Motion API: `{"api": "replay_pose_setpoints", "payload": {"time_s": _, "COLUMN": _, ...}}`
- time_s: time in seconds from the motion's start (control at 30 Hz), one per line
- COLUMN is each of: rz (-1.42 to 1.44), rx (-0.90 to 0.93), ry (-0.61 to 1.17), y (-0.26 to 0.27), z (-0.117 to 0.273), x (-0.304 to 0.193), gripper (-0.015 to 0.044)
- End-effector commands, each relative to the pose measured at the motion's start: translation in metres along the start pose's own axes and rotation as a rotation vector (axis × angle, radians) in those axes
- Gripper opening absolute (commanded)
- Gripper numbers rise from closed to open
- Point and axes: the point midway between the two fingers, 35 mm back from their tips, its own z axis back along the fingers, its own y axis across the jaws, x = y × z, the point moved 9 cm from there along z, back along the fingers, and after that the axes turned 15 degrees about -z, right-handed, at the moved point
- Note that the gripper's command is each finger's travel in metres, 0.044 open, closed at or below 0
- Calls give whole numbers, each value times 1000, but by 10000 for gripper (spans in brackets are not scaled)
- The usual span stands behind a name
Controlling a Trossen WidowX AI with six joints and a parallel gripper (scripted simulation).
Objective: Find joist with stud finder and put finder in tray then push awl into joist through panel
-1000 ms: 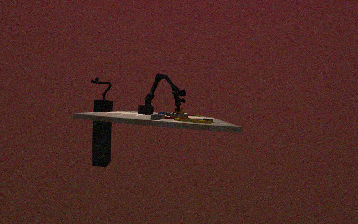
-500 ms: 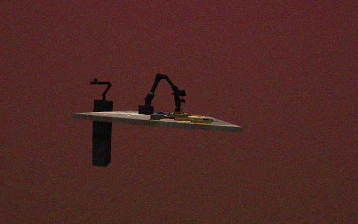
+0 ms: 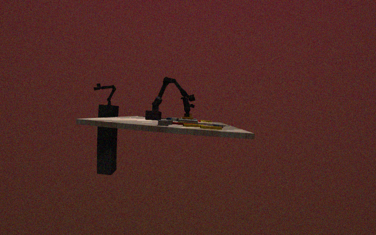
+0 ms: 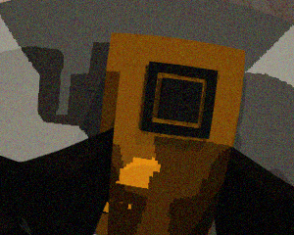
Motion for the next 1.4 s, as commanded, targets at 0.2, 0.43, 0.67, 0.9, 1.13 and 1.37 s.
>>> {"api": "replay_pose_setpoints", "payload": {"time_s": 0.2, "rz": 0, "rx": 9, "ry": 3, "y": 18, "z": 0, "x": -5, "gripper": 0}}
{"api": "replay_pose_setpoints", "payload": {"time_s": 0.43, "rz": 0, "rx": 10, "ry": 4, "y": 28, "z": 0, "x": -8, "gripper": 0}}
{"api": "replay_pose_setpoints", "payload": {"time_s": 0.67, "rz": -1, "rx": 11, "ry": 4, "y": 39, "z": 0, "x": -11, "gripper": 0}}
{"api": "replay_pose_setpoints", "payload": {"time_s": 0.9, "rz": -1, "rx": 12, "ry": 4, "y": 49, "z": 0, "x": -13, "gripper": 0}}
{"api": "replay_pose_setpoints", "payload": {"time_s": 1.13, "rz": -1, "rx": 13, "ry": 4, "y": 60, "z": 0, "x": -16, "gripper": 0}}
{"api": "replay_pose_setpoints", "payload": {"time_s": 1.37, "rz": -2, "rx": 14, "ry": 5, "y": 70, "z": 0, "x": -19, "gripper": 0}}
